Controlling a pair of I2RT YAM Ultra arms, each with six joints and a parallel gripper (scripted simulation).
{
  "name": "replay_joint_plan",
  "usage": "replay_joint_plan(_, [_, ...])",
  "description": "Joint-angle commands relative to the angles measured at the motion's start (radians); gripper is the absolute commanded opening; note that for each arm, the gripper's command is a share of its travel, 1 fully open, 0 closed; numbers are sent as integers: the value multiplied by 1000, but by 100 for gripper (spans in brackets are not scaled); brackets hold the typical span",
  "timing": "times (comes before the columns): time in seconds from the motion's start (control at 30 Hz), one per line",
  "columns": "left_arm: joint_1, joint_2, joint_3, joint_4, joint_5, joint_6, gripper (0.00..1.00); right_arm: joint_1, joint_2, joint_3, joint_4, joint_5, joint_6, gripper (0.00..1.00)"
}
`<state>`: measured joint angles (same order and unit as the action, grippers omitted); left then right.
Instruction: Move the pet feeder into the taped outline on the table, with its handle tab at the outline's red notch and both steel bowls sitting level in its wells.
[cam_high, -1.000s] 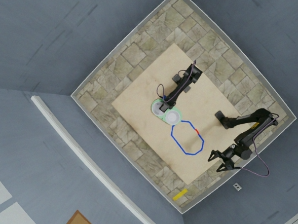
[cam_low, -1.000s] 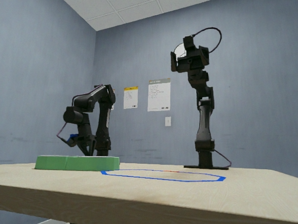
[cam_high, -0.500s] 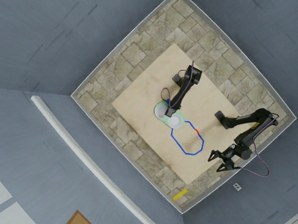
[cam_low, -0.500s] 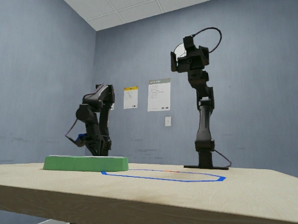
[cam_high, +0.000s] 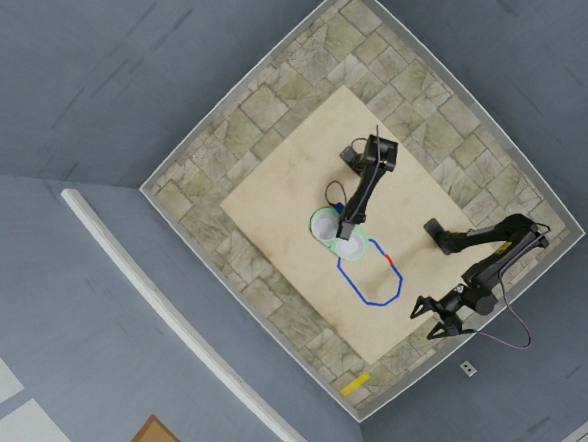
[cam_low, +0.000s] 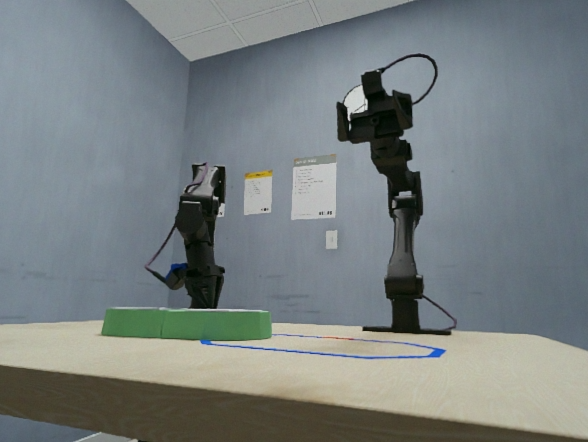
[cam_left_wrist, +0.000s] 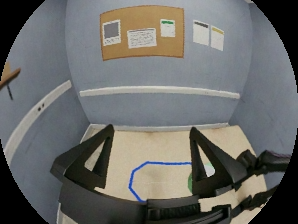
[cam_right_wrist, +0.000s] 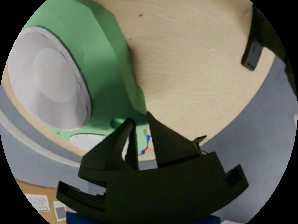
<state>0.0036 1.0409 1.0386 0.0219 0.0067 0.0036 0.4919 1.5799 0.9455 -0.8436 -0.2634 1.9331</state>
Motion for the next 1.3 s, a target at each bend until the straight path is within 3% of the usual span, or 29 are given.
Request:
replay_joint_plan(0.0, [-5,-3,42,25,7,1,100,51,30,47,39,5,81,16])
replay_joint_plan(0.8, [-5,-3,42,25,7,1,100,17,-9,3,5,6,34,16])
replay_joint_plan(0.83, [-5,-3,42,25,7,1,100,17,-9,4,5,6,46,47])
replay_joint_plan(1.27, [-5,-3,42,25,7,1,100,33,-9,4,5,6,40,47])
